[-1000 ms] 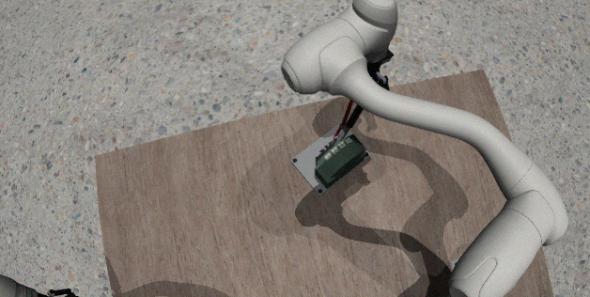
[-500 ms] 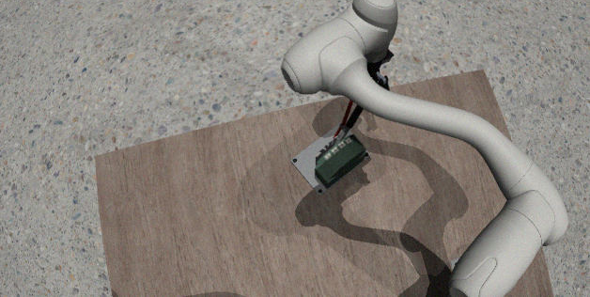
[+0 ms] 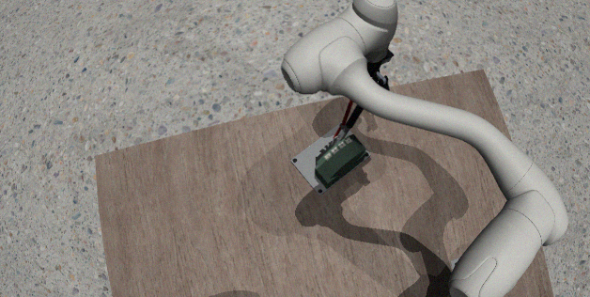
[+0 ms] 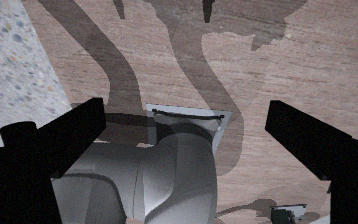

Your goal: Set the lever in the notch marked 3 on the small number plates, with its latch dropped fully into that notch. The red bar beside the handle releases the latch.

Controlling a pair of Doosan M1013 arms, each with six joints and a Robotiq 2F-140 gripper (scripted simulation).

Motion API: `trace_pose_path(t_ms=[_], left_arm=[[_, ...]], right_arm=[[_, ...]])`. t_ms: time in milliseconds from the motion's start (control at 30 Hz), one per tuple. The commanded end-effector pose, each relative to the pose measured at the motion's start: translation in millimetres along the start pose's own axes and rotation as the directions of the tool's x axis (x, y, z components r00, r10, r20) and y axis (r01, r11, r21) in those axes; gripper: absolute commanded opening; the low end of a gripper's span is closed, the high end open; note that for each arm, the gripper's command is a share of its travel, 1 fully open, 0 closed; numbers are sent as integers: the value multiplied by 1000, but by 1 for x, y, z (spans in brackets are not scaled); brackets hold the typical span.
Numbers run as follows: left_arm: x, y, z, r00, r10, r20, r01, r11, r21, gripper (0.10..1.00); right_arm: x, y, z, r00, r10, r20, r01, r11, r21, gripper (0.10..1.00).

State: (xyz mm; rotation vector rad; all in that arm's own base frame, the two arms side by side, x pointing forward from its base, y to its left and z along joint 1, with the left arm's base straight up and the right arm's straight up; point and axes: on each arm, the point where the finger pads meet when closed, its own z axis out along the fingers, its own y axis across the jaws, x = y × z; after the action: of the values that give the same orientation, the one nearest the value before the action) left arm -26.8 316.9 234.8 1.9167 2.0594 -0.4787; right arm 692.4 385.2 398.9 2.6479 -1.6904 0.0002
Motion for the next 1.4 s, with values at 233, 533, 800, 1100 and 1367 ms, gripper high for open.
trace_pose_path(t_ms=[233, 533, 800, 1100, 1367], left_arm=[[-3, -8, 4, 1000, 20, -5, -20, 1000, -16, 1000], [-3, -8, 4, 1000, 21, -5, -21, 1000, -17, 1000], [-3, -8, 4, 1000, 21, -5, -21, 1000, -17, 1000], [-3, -8, 4, 1000, 21, -5, -21, 1000, -17, 1000], [-3, -8, 4, 1000, 21, -5, -21, 1000, -17, 1000]], right_arm=[[0, 0, -1, 1000, 0, 1, 0, 1000, 2, 1000], [0, 0, -1, 1000, 0, 1, 0, 1000, 2, 99], [0, 0, -1, 1000, 0, 1, 0, 1000, 2, 99], [0, 0, -1, 1000, 0, 1, 0, 1000, 2, 99], [0, 0, -1, 1000, 0, 1, 0, 1000, 2, 99]])
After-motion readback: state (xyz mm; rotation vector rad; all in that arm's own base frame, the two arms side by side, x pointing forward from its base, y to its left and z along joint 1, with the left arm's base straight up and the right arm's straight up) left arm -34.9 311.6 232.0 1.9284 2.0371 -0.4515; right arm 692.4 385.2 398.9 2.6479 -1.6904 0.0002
